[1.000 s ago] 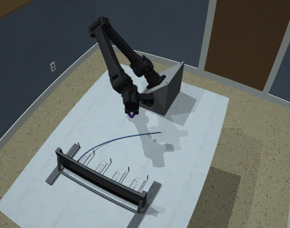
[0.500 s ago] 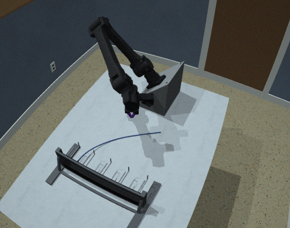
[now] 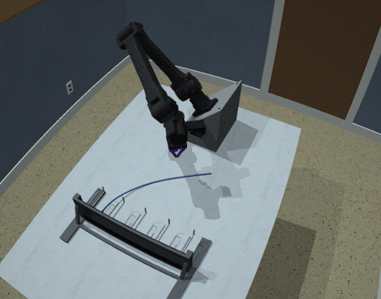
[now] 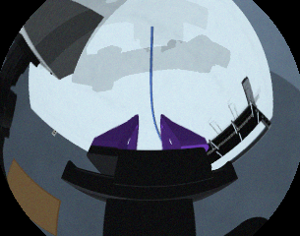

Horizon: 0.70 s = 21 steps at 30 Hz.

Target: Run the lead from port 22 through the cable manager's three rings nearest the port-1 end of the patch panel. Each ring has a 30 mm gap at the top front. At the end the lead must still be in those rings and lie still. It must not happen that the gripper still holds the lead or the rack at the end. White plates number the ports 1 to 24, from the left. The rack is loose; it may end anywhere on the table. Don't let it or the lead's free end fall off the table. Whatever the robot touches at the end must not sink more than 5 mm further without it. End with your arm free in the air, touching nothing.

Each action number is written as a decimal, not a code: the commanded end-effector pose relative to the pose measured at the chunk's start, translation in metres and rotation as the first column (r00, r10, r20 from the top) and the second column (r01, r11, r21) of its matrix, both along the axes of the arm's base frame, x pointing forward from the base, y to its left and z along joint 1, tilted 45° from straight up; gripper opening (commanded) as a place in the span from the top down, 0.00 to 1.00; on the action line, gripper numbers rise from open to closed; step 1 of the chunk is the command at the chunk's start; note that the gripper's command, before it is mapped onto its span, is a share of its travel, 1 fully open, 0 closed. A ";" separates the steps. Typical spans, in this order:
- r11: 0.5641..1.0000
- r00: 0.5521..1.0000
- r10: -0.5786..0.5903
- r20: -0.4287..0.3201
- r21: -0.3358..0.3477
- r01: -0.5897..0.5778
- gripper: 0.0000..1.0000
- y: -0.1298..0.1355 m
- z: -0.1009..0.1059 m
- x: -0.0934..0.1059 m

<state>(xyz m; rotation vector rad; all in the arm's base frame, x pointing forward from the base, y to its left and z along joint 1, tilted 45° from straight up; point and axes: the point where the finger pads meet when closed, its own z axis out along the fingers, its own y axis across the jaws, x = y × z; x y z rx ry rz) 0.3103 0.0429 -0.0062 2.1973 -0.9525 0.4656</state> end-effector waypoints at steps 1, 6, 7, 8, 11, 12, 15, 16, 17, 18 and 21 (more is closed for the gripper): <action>0.999 0.999 0.047 0.024 0.027 -0.047 0.68 0.022 0.012 0.020; 0.999 0.999 0.047 0.017 0.023 -0.047 0.68 0.021 0.010 0.019; 0.999 0.999 0.047 0.017 0.023 -0.047 0.68 0.021 0.010 0.019; 0.999 0.999 0.047 0.017 0.023 -0.047 0.68 0.021 0.010 0.019; 0.999 0.999 0.045 0.019 0.023 -0.045 0.68 0.021 0.010 0.019; 0.999 0.999 0.045 0.019 0.023 -0.045 0.68 0.021 0.010 0.019; 0.999 0.999 0.045 0.019 0.023 -0.045 0.68 0.021 0.010 0.019; 0.999 0.999 0.045 0.019 0.023 -0.045 0.68 0.021 0.010 0.019; 0.999 0.999 0.045 0.019 0.023 -0.045 0.68 0.021 0.010 0.019; 0.999 0.999 0.045 0.019 0.023 -0.045 0.68 0.021 0.010 0.019; 0.999 0.999 0.045 0.019 0.023 -0.045 0.68 0.021 0.010 0.019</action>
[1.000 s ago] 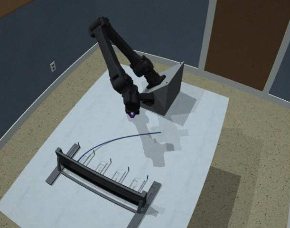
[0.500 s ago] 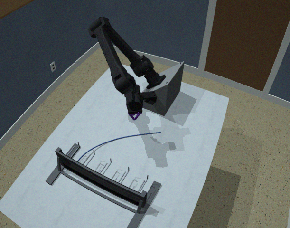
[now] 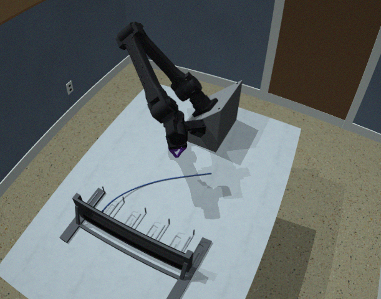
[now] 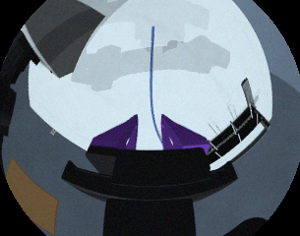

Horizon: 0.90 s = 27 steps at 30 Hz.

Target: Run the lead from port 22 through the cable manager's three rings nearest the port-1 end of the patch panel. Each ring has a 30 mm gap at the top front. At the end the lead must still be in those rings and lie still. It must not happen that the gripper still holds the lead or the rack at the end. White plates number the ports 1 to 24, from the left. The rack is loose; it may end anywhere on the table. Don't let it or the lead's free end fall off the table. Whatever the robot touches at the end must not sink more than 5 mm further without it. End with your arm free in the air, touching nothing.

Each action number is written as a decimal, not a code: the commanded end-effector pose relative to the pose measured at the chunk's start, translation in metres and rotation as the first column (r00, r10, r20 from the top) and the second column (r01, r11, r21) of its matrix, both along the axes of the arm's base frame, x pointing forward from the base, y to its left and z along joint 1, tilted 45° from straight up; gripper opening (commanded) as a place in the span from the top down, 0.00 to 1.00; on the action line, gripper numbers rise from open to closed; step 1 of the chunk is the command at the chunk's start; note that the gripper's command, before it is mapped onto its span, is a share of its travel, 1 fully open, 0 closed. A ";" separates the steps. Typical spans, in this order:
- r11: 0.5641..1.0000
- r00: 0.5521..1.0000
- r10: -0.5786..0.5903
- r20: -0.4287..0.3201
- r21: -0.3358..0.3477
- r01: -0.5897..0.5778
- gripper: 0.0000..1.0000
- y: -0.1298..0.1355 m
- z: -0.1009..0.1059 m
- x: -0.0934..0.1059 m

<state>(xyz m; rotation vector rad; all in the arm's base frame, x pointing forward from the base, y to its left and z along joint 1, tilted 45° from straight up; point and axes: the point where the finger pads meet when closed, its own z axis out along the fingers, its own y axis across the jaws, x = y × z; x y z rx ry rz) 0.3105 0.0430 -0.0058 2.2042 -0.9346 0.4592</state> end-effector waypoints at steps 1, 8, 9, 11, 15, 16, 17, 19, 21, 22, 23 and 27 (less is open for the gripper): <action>0.999 0.999 0.033 0.029 0.023 -0.033 0.68 0.021 0.009 0.019; 0.999 0.999 0.033 0.029 0.023 -0.033 0.68 0.021 0.009 0.019; 0.999 0.999 0.033 0.029 0.023 -0.033 0.68 0.021 0.009 0.019; 0.999 0.999 0.033 0.029 0.024 -0.033 0.68 0.021 0.009 0.019; 0.999 0.999 0.032 0.035 0.027 -0.033 0.68 0.020 0.007 0.021; 0.999 0.999 0.026 0.041 0.030 -0.027 0.68 0.018 0.006 0.022; 0.999 0.999 0.019 0.039 0.028 -0.020 0.68 0.015 0.004 0.023; 1.000 1.000 0.002 0.017 0.015 -0.003 0.68 0.002 -0.002 0.014; 1.000 1.000 0.003 -0.002 0.004 -0.003 0.68 -0.005 -0.007 0.004; 1.000 1.000 0.003 0.000 0.005 -0.003 0.68 -0.006 -0.008 0.005; 1.000 1.000 0.003 0.001 0.006 -0.003 0.68 -0.008 -0.009 0.005; 1.000 1.000 0.003 0.007 0.010 -0.003 0.68 -0.011 -0.010 0.006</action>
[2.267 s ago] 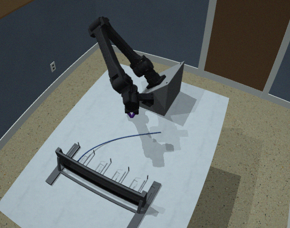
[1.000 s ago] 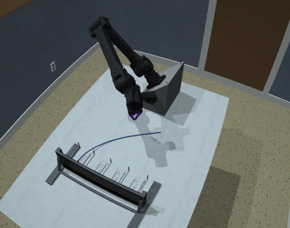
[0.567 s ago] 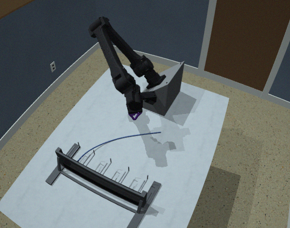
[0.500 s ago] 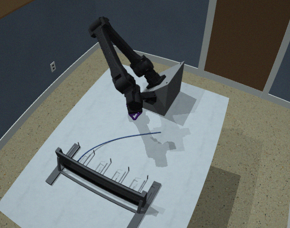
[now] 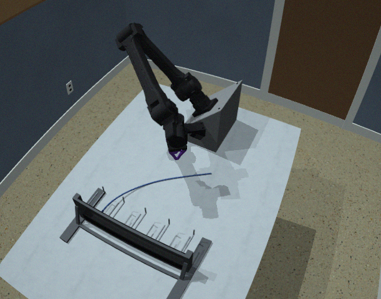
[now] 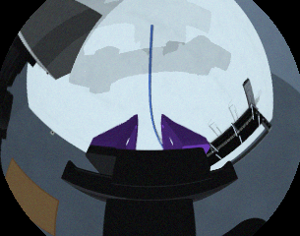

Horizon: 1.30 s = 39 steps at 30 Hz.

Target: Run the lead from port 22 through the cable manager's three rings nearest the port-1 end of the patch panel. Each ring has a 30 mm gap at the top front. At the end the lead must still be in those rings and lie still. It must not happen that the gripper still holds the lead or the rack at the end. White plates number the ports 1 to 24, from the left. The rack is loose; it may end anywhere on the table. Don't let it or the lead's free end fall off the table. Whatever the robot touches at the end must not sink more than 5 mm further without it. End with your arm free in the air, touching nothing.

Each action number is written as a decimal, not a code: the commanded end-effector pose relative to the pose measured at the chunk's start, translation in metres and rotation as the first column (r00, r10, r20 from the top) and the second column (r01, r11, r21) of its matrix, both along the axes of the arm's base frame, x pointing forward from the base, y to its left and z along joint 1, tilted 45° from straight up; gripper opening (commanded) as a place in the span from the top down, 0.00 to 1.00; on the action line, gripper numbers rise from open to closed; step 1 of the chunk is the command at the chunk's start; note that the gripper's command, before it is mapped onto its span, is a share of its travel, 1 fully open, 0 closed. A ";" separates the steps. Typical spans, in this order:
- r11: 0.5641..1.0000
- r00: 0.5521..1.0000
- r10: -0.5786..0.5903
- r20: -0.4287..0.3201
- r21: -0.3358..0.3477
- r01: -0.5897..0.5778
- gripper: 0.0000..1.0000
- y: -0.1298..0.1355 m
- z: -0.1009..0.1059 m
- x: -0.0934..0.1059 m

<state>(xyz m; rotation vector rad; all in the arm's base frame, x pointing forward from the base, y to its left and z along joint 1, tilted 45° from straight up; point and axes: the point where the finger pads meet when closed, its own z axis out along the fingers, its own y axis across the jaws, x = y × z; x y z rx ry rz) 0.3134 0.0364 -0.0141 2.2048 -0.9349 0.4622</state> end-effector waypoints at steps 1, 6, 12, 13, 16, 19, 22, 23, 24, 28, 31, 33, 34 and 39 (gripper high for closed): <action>1.000 1.000 0.002 -0.005 0.003 -0.002 0.68 -0.007 -0.007 0.002; 1.000 1.000 0.002 -0.005 0.003 -0.002 0.68 -0.019 -0.019 0.003; 1.000 1.000 0.002 -0.006 0.002 -0.002 0.68 -0.037 -0.036 0.003; 1.000 1.000 0.002 -0.006 0.002 -0.002 0.68 -0.040 -0.039 0.003; 1.000 1.000 0.002 -0.006 0.002 -0.002 0.68 -0.043 -0.042 0.004; 1.000 1.000 0.002 -0.007 0.002 -0.002 0.68 -0.052 -0.051 0.004; 1.000 1.000 0.002 -0.008 0.002 -0.002 0.68 -0.061 -0.059 0.004; 1.000 1.000 0.002 -0.008 0.002 -0.002 0.68 -0.064 -0.062 0.004; 1.000 1.000 0.002 -0.008 0.002 -0.002 0.68 -0.067 -0.065 0.004; 1.000 1.000 0.002 -0.009 0.002 -0.002 0.68 -0.076 -0.074 0.005; 1.000 1.000 0.001 -0.009 0.002 -0.001 0.68 -0.082 -0.080 0.005; 1.000 1.000 0.001 -0.009 0.002 -0.001 0.68 -0.082 -0.080 0.005; 1.000 1.000 0.001 0.020 0.010 -0.001 0.68 -0.082 -0.074 0.011; 1.000 1.000 0.001 -0.010 0.002 -0.001 0.68 -0.090 -0.088 0.005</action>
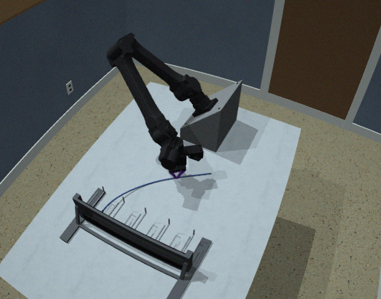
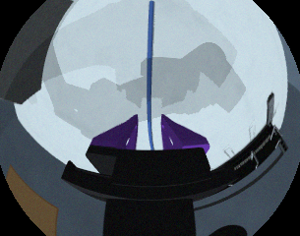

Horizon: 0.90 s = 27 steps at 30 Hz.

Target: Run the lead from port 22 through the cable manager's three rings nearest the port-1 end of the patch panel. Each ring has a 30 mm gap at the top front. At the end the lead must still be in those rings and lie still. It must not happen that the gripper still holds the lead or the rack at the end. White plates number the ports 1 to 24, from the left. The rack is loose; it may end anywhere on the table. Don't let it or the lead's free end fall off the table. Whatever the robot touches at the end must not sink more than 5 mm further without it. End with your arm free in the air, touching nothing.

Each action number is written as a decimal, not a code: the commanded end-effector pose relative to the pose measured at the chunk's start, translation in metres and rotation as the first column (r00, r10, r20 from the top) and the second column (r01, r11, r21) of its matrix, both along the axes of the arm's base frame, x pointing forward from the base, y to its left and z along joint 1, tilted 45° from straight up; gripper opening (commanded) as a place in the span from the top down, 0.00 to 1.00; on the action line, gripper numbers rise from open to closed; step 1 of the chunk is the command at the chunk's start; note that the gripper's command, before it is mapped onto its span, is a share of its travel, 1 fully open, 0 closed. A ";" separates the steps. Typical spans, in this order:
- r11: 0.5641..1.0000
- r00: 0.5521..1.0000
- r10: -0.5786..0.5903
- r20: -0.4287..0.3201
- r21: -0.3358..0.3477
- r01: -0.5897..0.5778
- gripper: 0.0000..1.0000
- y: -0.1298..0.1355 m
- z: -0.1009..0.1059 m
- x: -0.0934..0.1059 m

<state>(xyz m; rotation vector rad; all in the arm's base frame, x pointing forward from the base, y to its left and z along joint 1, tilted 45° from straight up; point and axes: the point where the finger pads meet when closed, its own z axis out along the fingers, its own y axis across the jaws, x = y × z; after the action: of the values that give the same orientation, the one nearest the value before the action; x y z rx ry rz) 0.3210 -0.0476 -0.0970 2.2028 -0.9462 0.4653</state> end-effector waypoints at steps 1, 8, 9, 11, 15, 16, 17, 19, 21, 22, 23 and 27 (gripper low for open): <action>1.000 1.000 0.008 -0.016 0.000 -0.008 0.68 -0.007 -0.006 -0.002; 1.000 1.000 0.018 -0.003 0.004 -0.018 0.68 -0.006 -0.005 0.002; 1.000 1.000 0.017 -0.002 0.004 -0.017 0.68 -0.006 -0.005 0.002; 1.000 1.000 0.017 -0.002 0.004 -0.017 0.68 -0.006 -0.005 0.002; 1.000 1.000 0.017 -0.002 0.004 -0.017 0.68 -0.006 -0.005 0.002; 1.000 1.000 0.016 0.000 0.004 -0.016 0.68 -0.006 -0.005 0.002; 1.000 1.000 0.016 0.000 0.004 -0.016 0.68 -0.006 -0.005 0.002; 1.000 1.000 0.016 0.000 0.004 -0.016 0.68 -0.006 -0.005 0.002; 1.000 1.000 0.016 0.000 0.004 -0.016 0.68 -0.006 -0.005 0.002; 1.000 1.000 0.016 0.000 0.004 -0.016 0.68 -0.006 -0.005 0.002; 1.000 1.000 0.016 0.000 0.004 -0.016 0.68 -0.006 -0.005 0.002; 1.000 1.000 0.016 0.000 0.004 -0.016 0.68 -0.006 -0.005 0.002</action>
<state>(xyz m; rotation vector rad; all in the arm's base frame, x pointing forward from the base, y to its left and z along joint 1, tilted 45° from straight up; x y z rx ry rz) 0.3218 -0.0528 -0.1019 2.2102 -0.9314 0.4624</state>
